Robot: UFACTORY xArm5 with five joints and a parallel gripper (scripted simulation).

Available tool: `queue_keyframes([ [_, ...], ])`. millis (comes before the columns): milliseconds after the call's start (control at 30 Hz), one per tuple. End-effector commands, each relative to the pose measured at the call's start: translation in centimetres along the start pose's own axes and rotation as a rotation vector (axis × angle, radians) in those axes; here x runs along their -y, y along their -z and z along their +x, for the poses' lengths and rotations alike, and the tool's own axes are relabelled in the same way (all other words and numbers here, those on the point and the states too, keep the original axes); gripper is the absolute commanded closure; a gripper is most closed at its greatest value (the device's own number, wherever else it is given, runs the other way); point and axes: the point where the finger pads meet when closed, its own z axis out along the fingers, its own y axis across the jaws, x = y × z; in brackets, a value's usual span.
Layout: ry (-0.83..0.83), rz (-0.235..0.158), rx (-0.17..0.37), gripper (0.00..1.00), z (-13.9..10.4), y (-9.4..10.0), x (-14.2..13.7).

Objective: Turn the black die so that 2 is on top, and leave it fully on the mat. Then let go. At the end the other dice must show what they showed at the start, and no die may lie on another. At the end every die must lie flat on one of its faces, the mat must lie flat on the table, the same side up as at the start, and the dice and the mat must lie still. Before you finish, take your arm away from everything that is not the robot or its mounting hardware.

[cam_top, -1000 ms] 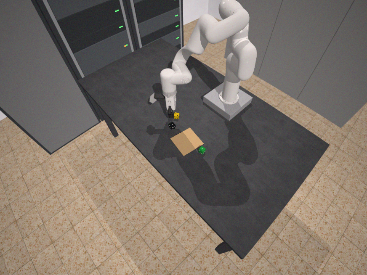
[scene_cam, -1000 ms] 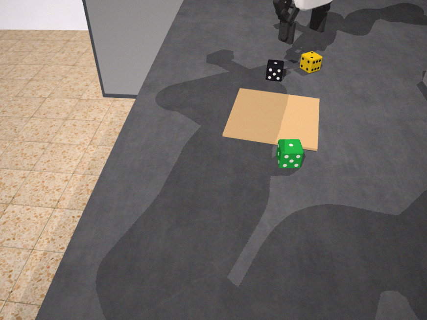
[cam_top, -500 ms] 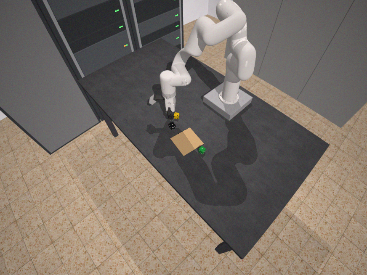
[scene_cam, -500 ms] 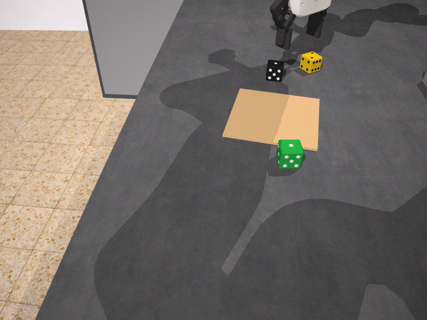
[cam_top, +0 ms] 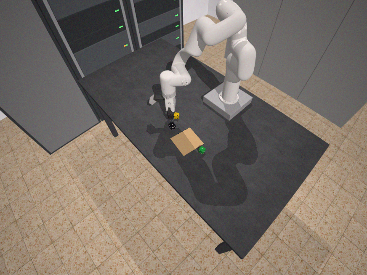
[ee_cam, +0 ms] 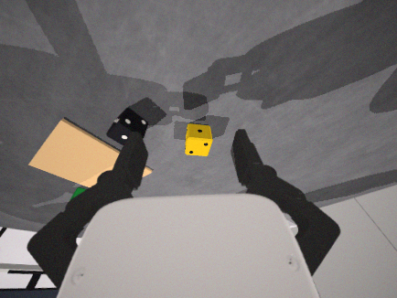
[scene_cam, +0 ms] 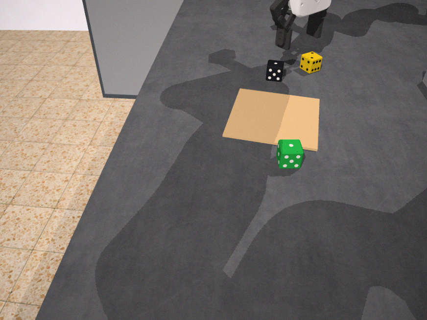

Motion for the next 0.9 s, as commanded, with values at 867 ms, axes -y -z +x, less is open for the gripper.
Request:
queue_keyframes([
  [867, 0.0, 0.001, -0.003, 0.0, 1.4, 0.1, 5.0],
])
